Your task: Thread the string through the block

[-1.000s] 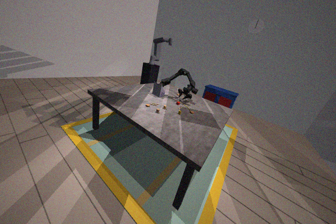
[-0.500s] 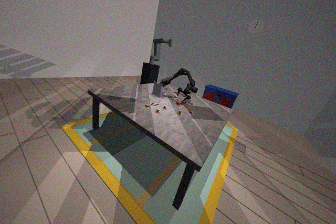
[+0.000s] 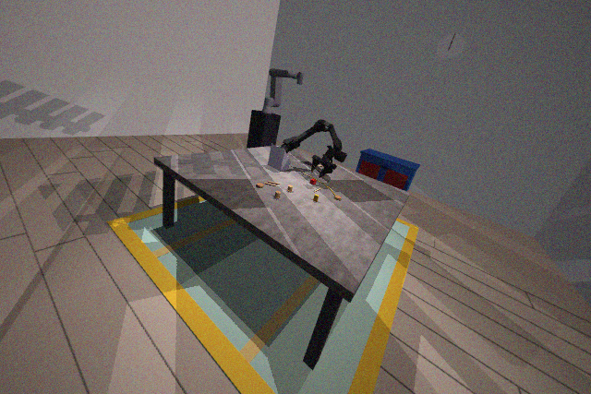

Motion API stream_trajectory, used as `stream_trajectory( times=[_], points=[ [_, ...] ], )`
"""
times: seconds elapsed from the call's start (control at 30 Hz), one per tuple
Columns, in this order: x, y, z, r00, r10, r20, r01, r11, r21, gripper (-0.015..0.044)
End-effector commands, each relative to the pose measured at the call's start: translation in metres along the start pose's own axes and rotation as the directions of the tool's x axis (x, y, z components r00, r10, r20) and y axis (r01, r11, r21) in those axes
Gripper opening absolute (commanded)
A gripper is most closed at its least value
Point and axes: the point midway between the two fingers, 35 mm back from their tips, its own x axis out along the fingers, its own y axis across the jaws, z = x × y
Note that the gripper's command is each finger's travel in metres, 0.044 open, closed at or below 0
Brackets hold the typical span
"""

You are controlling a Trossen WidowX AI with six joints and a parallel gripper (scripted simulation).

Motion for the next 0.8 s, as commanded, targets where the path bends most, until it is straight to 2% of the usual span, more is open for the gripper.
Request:
stream_trajectory(
  times=[0.0,0.37,0.77],
  points=[
    [0.017,-0.010,-0.001,0.973,0.217,-0.084,-0.219,0.735,-0.642,0.0440],
    [0.017,-0.015,0.002,0.935,0.345,-0.085,-0.212,0.348,-0.913,0.0440],
    [0.015,-0.020,0.006,0.879,0.473,-0.069,-0.014,-0.118,-0.993,0.0440]
  ],
)
